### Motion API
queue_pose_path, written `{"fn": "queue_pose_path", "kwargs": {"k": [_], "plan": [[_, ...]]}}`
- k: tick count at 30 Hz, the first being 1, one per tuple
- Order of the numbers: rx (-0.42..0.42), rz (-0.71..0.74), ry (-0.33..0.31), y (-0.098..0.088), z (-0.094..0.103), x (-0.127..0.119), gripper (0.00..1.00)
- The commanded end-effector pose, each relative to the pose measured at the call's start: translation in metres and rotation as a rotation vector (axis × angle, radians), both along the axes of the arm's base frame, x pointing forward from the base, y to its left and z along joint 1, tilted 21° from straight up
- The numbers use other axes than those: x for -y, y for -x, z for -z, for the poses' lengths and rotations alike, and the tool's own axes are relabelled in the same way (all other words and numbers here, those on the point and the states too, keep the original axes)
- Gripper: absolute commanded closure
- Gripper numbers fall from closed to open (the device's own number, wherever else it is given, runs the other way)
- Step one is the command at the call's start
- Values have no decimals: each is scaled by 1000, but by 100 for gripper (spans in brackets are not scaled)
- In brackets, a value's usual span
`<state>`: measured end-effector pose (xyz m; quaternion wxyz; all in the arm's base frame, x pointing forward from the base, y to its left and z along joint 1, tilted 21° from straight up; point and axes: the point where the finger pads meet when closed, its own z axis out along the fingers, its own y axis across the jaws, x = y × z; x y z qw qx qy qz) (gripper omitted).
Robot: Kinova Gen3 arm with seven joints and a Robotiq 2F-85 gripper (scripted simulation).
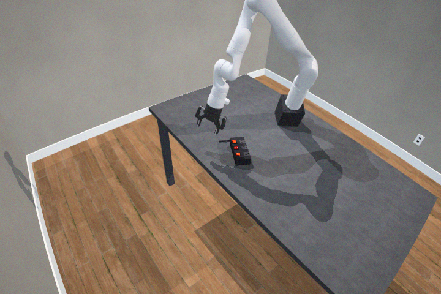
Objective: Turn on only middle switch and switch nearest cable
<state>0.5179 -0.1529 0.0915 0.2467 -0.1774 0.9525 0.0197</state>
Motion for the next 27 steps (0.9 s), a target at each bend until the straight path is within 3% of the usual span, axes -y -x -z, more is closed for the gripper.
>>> {"fn": "queue_pose_path", "kwargs": {"k": [1,27], "plan": [[-28,12,-21,6,-2,-14,0],[-111,47,-90,25,-8,-56,0]]}}
